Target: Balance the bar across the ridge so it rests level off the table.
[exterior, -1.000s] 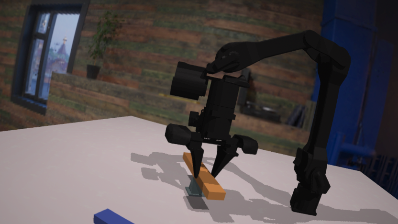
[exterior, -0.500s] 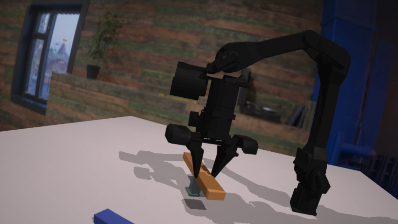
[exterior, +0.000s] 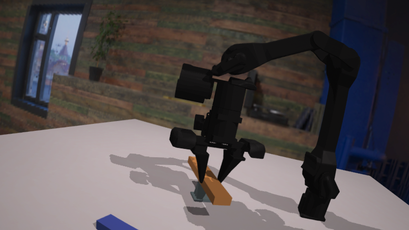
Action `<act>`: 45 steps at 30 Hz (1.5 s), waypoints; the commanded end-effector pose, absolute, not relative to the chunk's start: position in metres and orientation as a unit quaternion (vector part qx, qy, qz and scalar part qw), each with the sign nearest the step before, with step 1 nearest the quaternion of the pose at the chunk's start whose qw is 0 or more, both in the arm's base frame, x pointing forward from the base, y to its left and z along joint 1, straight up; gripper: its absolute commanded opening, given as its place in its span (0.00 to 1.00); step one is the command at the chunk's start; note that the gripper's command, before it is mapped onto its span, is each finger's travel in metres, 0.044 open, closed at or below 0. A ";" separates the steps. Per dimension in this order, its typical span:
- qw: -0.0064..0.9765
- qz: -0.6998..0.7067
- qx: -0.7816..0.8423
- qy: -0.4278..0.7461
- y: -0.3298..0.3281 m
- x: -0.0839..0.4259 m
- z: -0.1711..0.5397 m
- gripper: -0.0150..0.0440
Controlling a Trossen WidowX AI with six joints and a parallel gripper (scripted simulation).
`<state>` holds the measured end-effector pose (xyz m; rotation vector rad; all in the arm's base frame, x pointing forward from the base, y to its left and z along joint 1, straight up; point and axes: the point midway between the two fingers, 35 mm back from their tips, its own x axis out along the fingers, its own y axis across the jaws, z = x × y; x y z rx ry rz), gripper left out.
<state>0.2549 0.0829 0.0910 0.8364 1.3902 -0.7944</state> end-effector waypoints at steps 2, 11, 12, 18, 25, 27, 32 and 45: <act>0.619 -0.346 0.363 0.605 0.083 0.255 0.091 0.54; 0.619 -0.346 0.363 0.605 0.083 0.255 0.091 0.54; 0.619 -0.346 0.363 0.605 0.083 0.255 0.091 0.54; 0.619 -0.346 0.363 0.605 0.083 0.255 0.091 0.55; 0.619 -0.346 0.363 0.605 0.083 0.255 0.091 0.57; 0.619 -0.346 0.363 0.605 0.083 0.255 0.091 0.57; 0.619 -0.346 0.363 0.605 0.083 0.255 0.091 0.57; 0.619 -0.346 0.363 0.605 0.083 0.255 0.091 1.00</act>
